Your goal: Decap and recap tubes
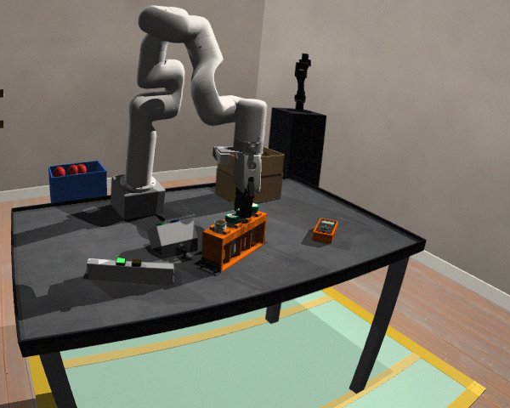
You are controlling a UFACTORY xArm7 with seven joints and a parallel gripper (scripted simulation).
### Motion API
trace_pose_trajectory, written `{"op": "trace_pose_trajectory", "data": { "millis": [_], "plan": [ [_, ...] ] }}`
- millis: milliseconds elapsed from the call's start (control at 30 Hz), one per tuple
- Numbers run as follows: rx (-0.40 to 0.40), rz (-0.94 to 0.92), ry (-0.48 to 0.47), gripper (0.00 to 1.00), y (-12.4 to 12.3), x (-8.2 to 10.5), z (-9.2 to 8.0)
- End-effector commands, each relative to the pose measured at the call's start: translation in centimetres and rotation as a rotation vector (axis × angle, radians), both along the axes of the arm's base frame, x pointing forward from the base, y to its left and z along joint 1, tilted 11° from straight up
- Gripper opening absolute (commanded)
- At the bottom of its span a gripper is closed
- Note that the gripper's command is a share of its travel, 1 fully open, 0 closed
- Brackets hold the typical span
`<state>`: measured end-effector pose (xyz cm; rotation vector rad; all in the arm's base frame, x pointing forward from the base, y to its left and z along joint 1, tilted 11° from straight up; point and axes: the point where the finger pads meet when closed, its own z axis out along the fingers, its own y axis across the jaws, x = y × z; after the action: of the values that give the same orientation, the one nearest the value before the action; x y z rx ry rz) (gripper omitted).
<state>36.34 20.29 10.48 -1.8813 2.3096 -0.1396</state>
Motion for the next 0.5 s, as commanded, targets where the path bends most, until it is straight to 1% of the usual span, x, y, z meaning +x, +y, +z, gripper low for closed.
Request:
{"op": "trace_pose_trajectory", "data": {
  "millis": [0, 67, 467],
  "plan": [
    [-0.024, 0.140, -0.007, 0.46, 0.06, 0.09, 0.18],
    [-0.054, 0.304, -0.012, 0.46, 0.06, 0.10, 0.18],
    [-0.155, 0.827, -0.028, 0.46, 0.06, 0.09, 0.18]
  ]
}}
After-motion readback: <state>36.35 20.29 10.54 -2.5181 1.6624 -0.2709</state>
